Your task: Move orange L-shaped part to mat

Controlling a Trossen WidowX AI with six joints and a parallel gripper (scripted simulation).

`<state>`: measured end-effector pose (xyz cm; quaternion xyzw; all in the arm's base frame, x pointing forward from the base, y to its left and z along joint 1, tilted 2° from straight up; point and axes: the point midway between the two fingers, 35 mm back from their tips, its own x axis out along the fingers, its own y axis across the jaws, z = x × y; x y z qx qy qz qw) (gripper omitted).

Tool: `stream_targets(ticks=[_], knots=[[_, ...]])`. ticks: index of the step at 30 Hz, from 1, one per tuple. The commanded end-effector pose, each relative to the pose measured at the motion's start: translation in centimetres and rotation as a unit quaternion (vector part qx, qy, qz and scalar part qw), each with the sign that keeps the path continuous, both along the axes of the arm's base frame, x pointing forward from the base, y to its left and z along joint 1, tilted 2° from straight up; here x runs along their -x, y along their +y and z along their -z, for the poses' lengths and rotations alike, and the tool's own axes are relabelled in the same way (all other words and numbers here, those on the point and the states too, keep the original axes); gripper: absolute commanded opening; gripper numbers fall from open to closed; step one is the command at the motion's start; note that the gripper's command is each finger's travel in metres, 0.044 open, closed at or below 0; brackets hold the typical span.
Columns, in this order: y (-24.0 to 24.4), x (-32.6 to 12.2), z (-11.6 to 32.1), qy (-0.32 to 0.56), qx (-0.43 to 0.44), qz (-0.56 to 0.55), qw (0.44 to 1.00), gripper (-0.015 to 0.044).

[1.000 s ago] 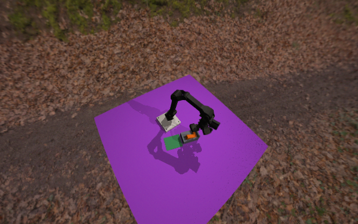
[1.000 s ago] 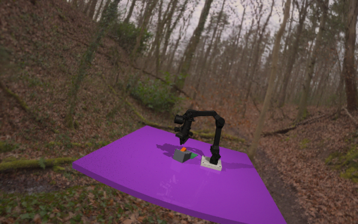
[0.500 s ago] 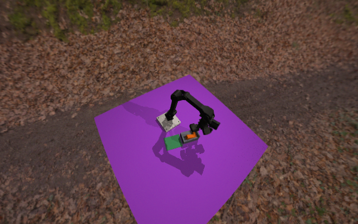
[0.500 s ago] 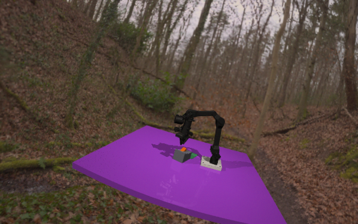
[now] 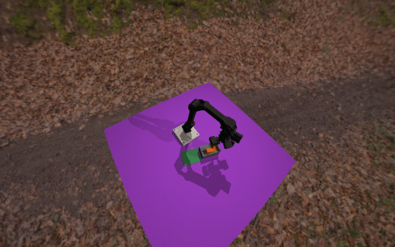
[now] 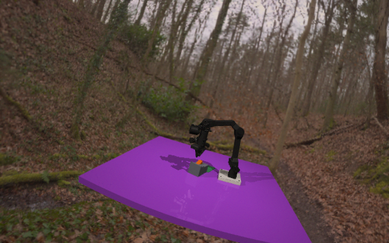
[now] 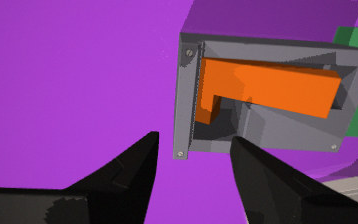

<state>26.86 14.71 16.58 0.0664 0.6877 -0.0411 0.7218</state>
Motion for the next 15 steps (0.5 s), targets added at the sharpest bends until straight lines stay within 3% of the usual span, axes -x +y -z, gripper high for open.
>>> stream_targets(ticks=[1,10,15], knots=[[0.0,0.0,0.0,0.0,0.0,0.0,1.0,0.018],[0.0,0.0,0.0,0.0,0.0,0.0,1.0,0.018],[0.2,-0.4,2.8,-0.001,0.0,-0.001,1.0,0.018]])
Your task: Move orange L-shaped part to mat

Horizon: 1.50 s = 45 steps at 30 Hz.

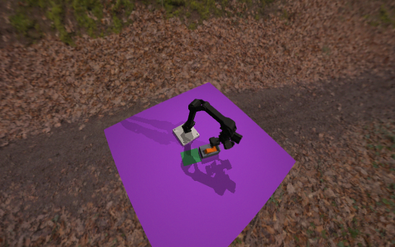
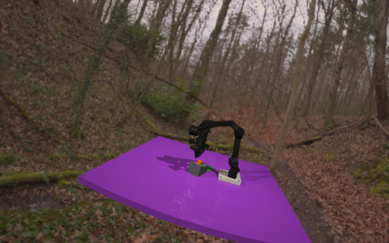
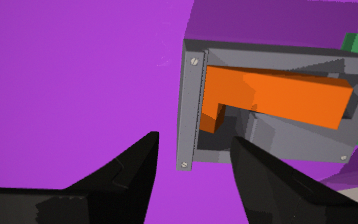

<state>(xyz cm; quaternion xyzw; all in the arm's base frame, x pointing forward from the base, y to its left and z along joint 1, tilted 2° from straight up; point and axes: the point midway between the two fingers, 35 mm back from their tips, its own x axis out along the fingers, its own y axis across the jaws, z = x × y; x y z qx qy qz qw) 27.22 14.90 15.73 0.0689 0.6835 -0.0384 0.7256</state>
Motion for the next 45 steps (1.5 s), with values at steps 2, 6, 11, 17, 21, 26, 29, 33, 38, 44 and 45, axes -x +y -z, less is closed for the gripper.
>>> stream_targets(ticks=[2,6,11,17,21,26,29,33,38,44,45], knots=[[0.0,-0.1,4.1,0.004,0.004,-0.001,1.0,0.018],[0.0,0.0,6.2,0.004,0.004,-0.002,1.0,0.018],[0.0,-0.1,6.2,0.004,0.004,-0.002,1.0,0.018],[0.0,-0.1,6.9,0.004,0.004,-0.002,1.0,0.018],[0.0,-0.2,7.6,0.004,0.004,-0.002,1.0,0.018],[0.0,-0.2,8.4,0.004,0.004,-0.002,1.0,0.018],[0.1,-0.2,8.9,0.004,0.004,-0.002,1.0,0.018],[0.1,-0.2,9.6,0.004,0.004,-0.002,1.0,0.018],[0.1,-0.2,9.8,0.004,0.004,-0.002,1.0,0.018],[0.1,-0.2,9.8,0.004,0.004,-0.002,1.0,0.018],[0.1,-0.2,9.8,0.004,0.004,-0.002,1.0,0.018]])
